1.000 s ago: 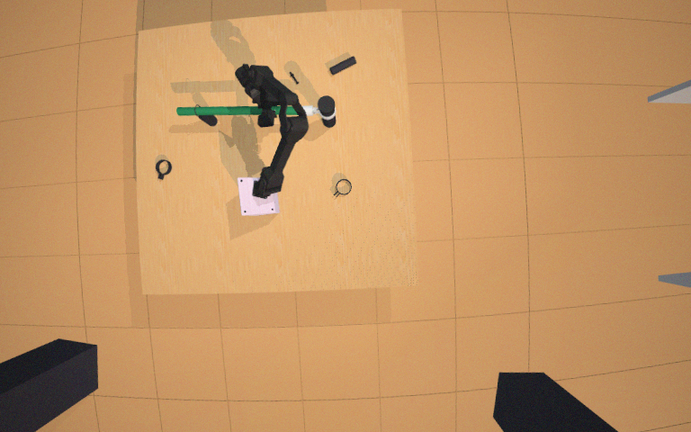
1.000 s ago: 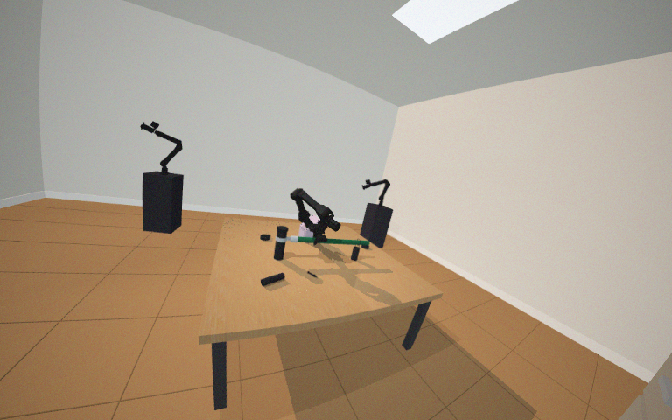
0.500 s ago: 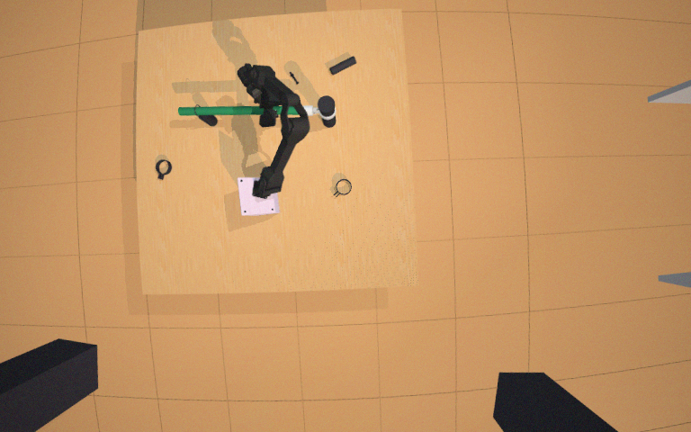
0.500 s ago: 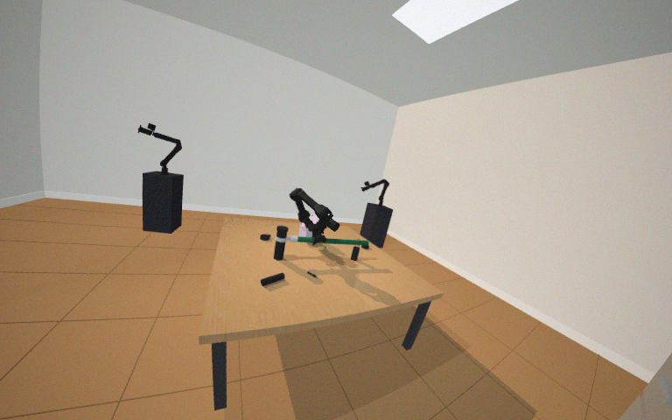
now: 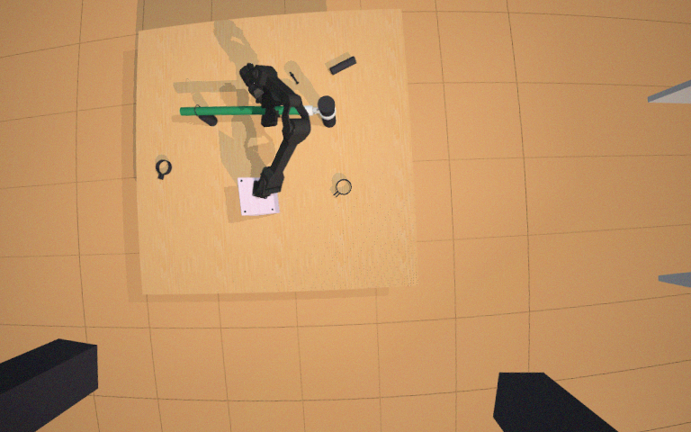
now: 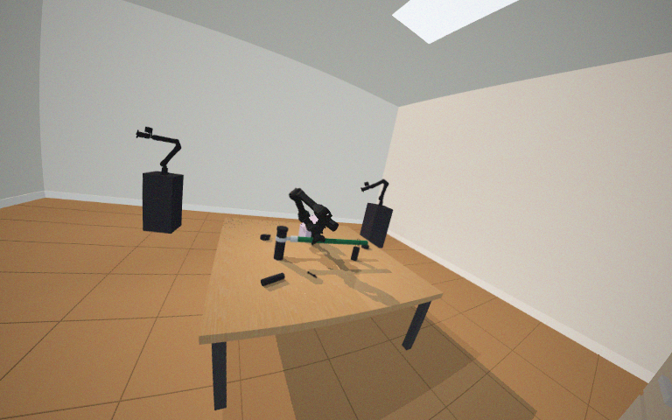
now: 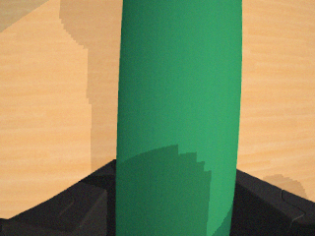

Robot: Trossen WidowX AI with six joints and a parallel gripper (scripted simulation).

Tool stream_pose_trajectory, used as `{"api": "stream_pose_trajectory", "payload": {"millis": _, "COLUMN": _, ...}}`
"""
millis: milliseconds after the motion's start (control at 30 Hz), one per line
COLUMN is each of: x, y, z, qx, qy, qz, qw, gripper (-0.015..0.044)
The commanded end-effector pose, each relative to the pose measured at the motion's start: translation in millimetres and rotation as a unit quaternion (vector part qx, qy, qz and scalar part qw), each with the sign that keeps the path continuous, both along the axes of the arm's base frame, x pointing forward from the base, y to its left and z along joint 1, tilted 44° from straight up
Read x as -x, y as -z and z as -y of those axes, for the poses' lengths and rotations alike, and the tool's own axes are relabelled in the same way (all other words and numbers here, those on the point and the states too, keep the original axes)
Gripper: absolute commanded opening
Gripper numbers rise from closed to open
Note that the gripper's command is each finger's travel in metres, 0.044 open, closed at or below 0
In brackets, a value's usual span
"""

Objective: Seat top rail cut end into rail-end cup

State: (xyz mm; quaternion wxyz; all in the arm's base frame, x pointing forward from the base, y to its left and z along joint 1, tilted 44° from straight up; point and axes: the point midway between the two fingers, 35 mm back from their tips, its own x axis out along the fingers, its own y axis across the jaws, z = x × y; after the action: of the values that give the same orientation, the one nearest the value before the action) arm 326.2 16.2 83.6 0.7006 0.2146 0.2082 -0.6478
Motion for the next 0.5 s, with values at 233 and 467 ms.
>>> {"api": "stream_pose_trajectory", "payload": {"millis": 233, "x": -0.1, "y": -1.3, "z": 1.4, "qx": 0.000, "qy": 0.000, "qz": 0.000, "qw": 1.000, "gripper": 0.0000}}
{"api": "stream_pose_trajectory", "payload": {"millis": 467, "x": -0.1, "y": -1.3, "z": 1.4, "qx": 0.000, "qy": 0.000, "qz": 0.000, "qw": 1.000, "gripper": 0.0052}}
